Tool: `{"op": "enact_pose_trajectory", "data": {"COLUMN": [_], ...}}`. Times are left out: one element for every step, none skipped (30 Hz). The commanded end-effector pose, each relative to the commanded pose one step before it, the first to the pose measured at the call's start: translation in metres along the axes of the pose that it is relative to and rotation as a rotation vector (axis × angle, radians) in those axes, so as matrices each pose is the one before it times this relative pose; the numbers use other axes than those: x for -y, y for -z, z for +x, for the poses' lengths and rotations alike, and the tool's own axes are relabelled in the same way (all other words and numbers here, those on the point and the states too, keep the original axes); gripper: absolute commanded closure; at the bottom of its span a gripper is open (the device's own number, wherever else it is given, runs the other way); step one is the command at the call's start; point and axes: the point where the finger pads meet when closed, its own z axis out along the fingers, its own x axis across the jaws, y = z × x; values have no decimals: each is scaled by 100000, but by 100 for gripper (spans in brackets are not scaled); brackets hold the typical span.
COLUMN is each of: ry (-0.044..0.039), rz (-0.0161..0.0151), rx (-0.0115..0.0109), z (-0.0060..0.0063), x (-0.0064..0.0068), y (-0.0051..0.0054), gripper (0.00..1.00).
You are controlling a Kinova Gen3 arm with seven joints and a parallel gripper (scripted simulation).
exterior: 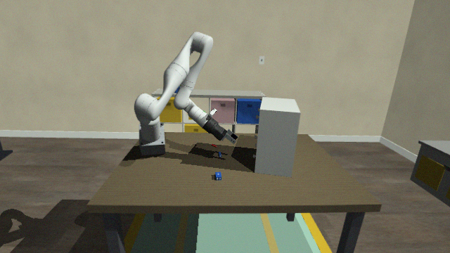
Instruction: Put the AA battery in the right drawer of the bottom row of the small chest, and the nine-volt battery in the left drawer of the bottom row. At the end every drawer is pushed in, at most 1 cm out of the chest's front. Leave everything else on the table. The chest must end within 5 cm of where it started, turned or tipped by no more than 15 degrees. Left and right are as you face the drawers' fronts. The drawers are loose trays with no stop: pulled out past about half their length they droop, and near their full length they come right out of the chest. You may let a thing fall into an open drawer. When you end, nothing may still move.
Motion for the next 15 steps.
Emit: {"op": "enact_pose_trajectory", "data": {"ry": [1977, -2, -1, 0, 1, 1, 2, 2, 0, 0, 0, -4, -3, -2, -1], "rz": [1327, 572, 549, 526, 503, 479, 457, 434, 0, 0, 426, 426, 403, 380, 358], "rx": [-542, -18, -8, 2, 10, 17, 23, 28, 0, 0, 8, -27, -21, -15, -10], "z": [161, 3, 1, 0, -1, -2, -3, -4, 0, 0, -1, 4, 3, 2, 1], "x": [-539, -21, -21, -21, -21, -21, -21, -20, 0, 0, -19, -17, -17, -16, -15], "y": [-283, -65, -61, -57, -54, -50, -47, -44, 0, 0, -45, -50, -46, -43, -40], "gripper": [0, 0, 0, 0, 0, 0, 0, 0, 0, 0, 0, 0, 0, 0, 0]}}
